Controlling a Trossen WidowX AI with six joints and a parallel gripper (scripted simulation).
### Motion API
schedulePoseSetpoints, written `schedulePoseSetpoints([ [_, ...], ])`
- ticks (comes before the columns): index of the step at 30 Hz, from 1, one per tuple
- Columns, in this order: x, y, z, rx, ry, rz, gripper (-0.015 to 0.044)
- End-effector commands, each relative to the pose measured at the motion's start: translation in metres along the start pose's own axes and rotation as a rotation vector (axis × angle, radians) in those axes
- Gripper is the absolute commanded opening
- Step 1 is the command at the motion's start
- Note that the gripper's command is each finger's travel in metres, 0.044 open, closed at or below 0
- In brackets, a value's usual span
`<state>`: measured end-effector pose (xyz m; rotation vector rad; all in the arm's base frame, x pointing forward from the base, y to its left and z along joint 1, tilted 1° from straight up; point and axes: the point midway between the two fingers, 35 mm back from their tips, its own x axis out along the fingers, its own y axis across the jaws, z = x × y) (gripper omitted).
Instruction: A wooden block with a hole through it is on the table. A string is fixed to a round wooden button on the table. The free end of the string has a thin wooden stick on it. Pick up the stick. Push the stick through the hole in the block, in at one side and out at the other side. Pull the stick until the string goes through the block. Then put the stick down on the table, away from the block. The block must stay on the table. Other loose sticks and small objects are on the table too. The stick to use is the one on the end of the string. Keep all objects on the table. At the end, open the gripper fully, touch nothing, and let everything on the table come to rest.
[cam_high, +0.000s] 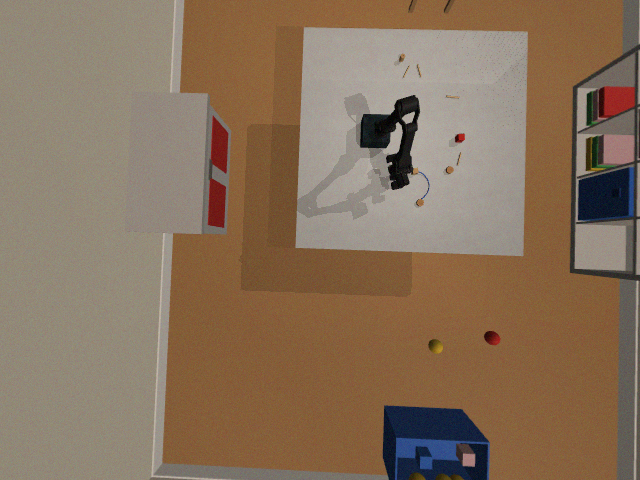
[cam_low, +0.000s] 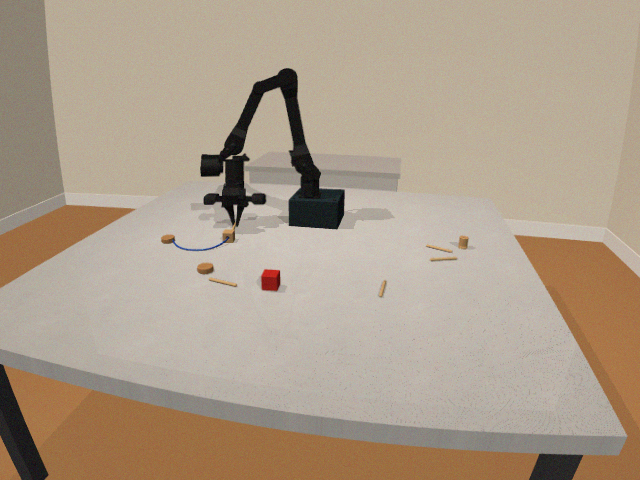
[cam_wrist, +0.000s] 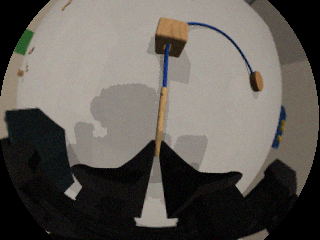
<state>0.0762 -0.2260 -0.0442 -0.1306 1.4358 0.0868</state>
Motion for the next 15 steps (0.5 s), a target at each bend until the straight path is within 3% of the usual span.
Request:
schedulePoseSetpoints([
  [1,0.003,0.0,-0.003,-0.002,0.011,0.001,0.0],
  [4,0.003,0.0,-0.003,-0.002,0.011,0.001,0.0],
  [11,-0.002,-0.001,0.0,0.0,0.0,-0.001,0.0184],
  [12,-0.01,-0.002,0.002,0.0,0.0,-0.002,0.021],
  [15,-0.056,-0.007,0.008,-0.001,0.0,-0.012,0.021],
])
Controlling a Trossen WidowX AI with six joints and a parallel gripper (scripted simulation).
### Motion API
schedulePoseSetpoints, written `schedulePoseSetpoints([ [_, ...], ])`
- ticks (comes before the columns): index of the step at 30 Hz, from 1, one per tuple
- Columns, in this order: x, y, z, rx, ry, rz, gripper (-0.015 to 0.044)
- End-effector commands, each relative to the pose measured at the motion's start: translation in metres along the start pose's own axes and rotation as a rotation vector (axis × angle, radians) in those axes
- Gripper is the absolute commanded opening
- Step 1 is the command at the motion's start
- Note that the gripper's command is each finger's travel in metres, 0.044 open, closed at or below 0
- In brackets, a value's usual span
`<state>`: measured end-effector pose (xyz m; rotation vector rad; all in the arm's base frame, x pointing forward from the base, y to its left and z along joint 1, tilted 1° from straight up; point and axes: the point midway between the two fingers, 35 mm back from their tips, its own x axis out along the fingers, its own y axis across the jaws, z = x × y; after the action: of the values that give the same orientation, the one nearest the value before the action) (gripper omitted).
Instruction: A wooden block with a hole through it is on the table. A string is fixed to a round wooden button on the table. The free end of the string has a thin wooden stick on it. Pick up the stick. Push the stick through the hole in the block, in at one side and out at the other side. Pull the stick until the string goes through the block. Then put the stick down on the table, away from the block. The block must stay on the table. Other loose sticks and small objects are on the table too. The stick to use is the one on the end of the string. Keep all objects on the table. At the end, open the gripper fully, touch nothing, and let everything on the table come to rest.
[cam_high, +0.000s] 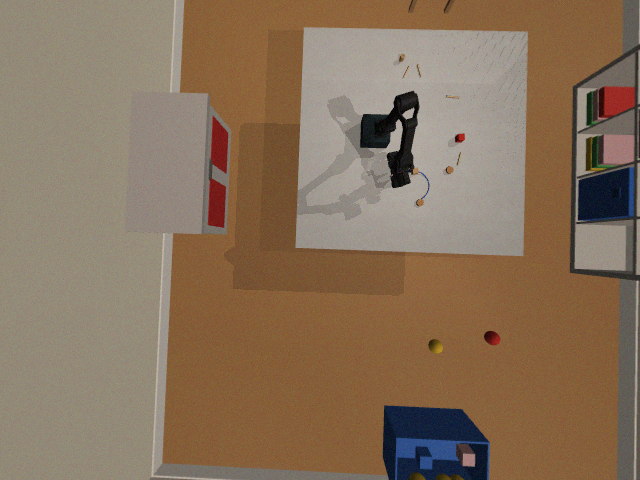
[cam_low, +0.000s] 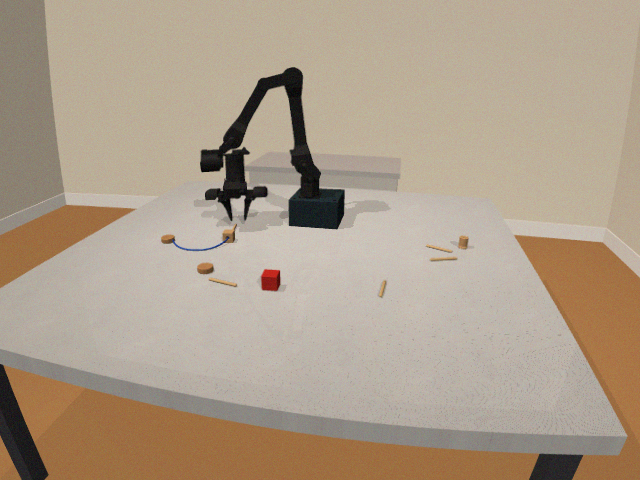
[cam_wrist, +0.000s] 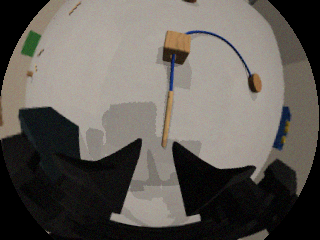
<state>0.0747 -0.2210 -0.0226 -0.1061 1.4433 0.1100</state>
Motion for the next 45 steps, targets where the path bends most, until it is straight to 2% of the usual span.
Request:
schedulePoseSetpoints([
  [1,-0.048,-0.009,0.007,-0.004,-0.005,-0.046,0.021],
  [3,-0.059,-0.007,0.008,-0.004,-0.005,-0.047,0.021],
  [7,-0.059,-0.007,0.008,-0.004,-0.005,-0.047,0.021],
  [13,-0.057,-0.011,0.009,-0.009,-0.007,-0.064,0.0368],
  [16,-0.076,-0.01,0.011,-0.008,-0.007,-0.061,0.044],
  [18,-0.085,-0.009,0.012,-0.008,-0.006,-0.059,0.044],
  [45,-0.082,-0.011,0.012,-0.009,-0.007,-0.065,0.044],
])
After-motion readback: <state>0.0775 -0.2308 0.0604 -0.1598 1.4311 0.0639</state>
